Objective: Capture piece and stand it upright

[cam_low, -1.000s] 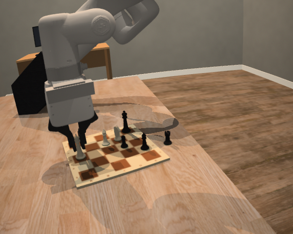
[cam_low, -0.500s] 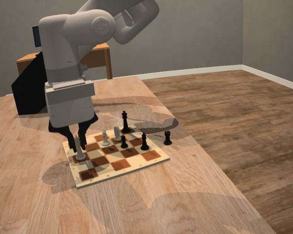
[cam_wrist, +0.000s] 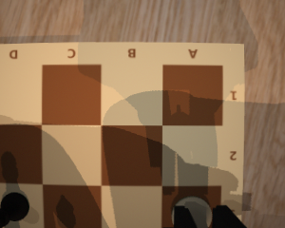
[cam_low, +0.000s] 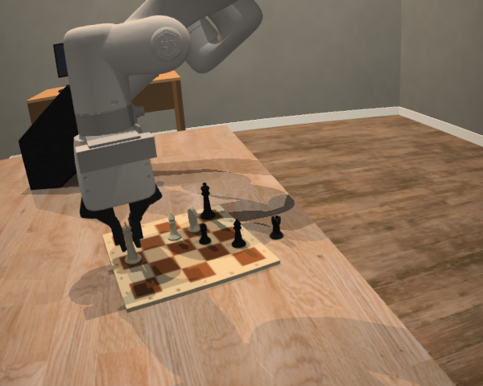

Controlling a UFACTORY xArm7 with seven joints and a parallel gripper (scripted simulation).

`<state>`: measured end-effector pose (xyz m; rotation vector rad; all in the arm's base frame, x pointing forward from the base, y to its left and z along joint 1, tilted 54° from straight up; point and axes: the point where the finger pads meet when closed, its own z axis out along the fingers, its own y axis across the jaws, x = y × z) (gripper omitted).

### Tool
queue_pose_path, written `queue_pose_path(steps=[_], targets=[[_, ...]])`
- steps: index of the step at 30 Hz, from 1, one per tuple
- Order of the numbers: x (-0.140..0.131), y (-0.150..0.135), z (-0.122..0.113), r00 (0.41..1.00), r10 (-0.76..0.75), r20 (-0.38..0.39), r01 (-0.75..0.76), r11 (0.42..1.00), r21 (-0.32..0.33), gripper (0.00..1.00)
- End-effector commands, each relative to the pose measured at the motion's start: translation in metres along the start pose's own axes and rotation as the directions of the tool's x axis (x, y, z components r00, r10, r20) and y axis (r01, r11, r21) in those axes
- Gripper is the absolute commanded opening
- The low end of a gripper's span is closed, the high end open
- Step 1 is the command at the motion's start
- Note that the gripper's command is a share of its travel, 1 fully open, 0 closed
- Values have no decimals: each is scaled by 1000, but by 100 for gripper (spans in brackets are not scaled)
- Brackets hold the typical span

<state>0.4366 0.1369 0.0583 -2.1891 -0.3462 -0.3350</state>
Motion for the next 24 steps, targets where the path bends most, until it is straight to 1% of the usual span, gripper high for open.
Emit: queue_pose_path(steps=[1, 15, 16, 20, 21, 23, 24], targets=[[1, 1, -2, 1000, 1, -3, -1, 1000, -3, 0], [1, 1, -2, 1000, 1, -3, -1, 1000, -3, 0], [1, 1, -2, 1000, 1, -3, -1, 1000, -3, 9], [1, 1, -2, 1000, 1, -3, -1, 1000, -3, 9], [1, 1, -2, 1000, 1, -3, -1, 1000, -3, 17], [1, 1, -2, 1000, 1, -3, -1, 1000, -3, 17], [1, 1, -2, 1000, 1, -3, -1, 1000, -3, 26]])
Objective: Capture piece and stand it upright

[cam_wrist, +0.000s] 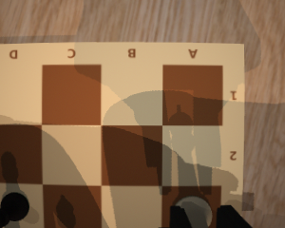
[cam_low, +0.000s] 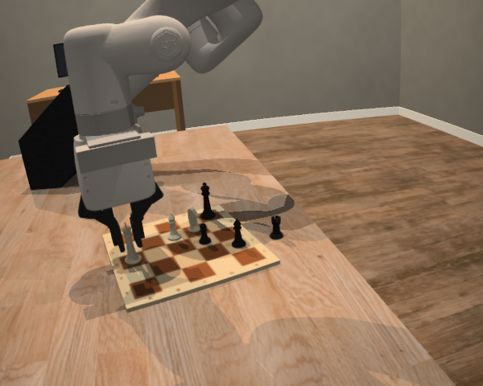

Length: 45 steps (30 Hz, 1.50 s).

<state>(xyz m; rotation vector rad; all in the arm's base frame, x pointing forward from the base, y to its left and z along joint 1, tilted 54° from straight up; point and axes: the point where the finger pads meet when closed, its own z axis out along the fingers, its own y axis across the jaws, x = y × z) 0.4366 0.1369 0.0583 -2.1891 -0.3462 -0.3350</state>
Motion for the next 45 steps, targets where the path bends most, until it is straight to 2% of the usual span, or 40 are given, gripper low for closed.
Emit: queue_pose_path(steps=[1, 2, 3, 5, 6, 21, 28, 30, 40, 45], targets=[[1, 1, -2, 1000, 1, -3, -1, 1000, -3, 26], [1, 1, -2, 1000, 1, -3, -1, 1000, -3, 26], [1, 1, -2, 1000, 1, -3, -1, 1000, -3, 34], [1, 1, -2, 1000, 1, -3, -1, 1000, -3, 34], [1, 1, -2, 1000, 1, -3, -1, 1000, -3, 43], [1, 1, -5, 1000, 1, -3, -1, 1000, -3, 43], [1, 1, -31, 1000, 1, -3, -1, 1000, -3, 43], [1, 1, -31, 1000, 1, -3, -1, 1000, -3, 43], [1, 1, -81, 1000, 1, -3, -1, 1000, -3, 43], [1, 1, -91, 1000, 1, -3, -1, 1000, -3, 43]])
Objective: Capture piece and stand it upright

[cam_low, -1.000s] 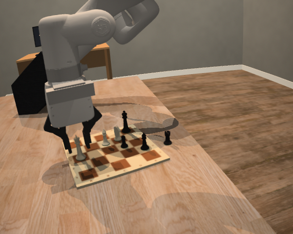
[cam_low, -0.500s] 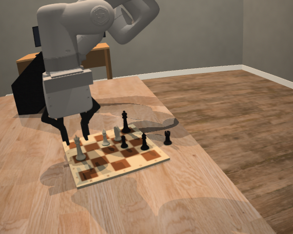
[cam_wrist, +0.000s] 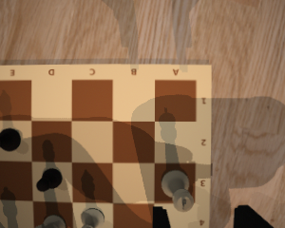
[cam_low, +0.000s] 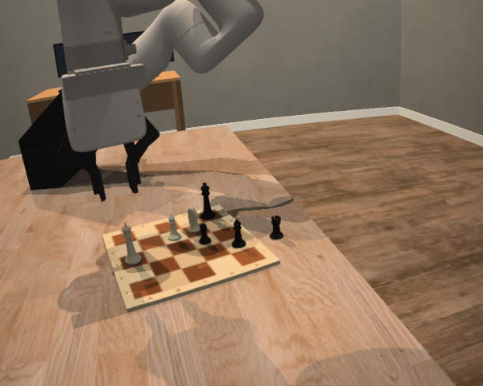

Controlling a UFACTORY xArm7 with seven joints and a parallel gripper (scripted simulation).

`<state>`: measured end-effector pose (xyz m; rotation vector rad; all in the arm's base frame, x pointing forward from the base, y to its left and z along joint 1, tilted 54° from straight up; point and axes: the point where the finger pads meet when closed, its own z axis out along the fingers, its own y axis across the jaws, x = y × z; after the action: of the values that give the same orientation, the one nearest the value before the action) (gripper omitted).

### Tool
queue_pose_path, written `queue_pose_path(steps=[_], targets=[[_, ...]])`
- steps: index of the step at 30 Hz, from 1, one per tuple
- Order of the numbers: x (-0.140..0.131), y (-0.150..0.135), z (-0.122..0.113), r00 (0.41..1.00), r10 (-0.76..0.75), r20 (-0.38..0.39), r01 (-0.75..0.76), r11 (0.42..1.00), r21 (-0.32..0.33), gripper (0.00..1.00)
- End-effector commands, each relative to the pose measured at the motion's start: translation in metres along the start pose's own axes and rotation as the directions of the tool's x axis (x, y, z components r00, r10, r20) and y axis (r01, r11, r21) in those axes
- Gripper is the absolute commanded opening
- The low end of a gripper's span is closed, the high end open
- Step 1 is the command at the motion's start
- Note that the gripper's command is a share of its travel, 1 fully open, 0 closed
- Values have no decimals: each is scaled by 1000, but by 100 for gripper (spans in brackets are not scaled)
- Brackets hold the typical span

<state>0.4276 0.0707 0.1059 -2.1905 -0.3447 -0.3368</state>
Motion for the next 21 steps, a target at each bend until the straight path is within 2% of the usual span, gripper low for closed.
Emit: queue_pose_path(steps=[1, 5, 6, 21], targets=[[1, 0, -9, 1000, 0, -2, 0, 1000, -1, 43], [1, 0, -10, 1000, 0, -2, 0, 1000, -1, 43], [1, 0, -10, 1000, 0, -2, 0, 1000, -1, 100], [1, 0, -10, 1000, 0, -2, 0, 1000, -1, 100]])
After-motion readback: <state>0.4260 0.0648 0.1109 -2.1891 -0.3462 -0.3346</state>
